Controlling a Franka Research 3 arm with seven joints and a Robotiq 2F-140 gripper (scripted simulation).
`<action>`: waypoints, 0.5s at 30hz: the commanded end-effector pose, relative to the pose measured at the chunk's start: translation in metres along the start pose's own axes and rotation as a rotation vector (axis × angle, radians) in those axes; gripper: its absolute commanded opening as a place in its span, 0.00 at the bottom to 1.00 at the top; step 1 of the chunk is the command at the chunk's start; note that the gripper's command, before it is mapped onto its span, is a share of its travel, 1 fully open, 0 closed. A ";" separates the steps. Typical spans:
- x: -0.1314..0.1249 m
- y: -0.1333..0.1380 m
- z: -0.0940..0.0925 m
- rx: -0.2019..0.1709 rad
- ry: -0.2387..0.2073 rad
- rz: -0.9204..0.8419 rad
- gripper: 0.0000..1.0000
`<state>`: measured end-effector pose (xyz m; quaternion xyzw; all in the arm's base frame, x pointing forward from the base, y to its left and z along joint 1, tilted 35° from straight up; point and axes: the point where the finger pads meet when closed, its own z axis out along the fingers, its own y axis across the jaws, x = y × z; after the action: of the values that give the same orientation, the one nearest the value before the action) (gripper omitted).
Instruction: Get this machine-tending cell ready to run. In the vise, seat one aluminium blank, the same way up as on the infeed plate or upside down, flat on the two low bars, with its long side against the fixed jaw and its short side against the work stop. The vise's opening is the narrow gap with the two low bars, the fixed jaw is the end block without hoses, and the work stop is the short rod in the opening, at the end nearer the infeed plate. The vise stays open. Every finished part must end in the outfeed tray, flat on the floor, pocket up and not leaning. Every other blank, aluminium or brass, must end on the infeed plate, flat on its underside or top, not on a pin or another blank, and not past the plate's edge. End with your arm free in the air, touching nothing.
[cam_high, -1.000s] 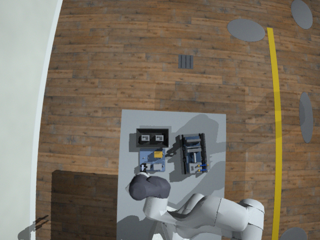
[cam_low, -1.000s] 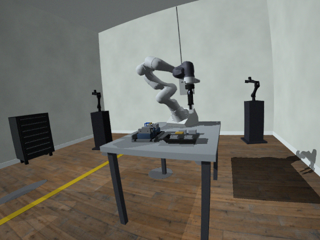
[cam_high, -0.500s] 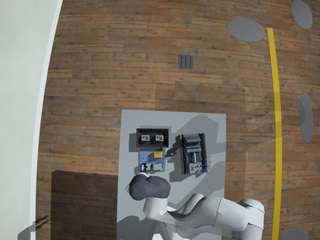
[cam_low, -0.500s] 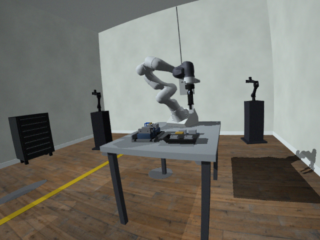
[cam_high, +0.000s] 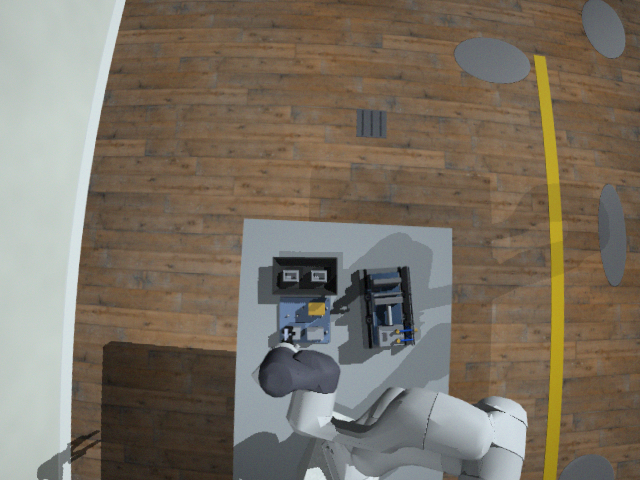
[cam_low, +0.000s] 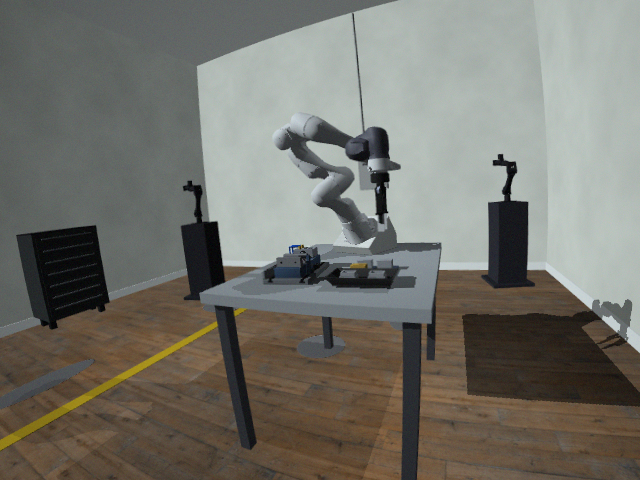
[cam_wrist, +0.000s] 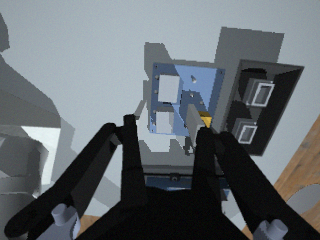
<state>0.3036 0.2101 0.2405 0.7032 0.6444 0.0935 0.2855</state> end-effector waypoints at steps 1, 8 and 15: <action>0.003 0.002 0.012 -0.006 0.008 0.007 0.40; 0.003 0.003 0.041 -0.006 0.008 0.007 0.40; 0.003 0.003 0.063 -0.006 0.008 0.007 0.40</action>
<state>0.3290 0.1914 0.1974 0.7017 0.6462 0.0851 0.2877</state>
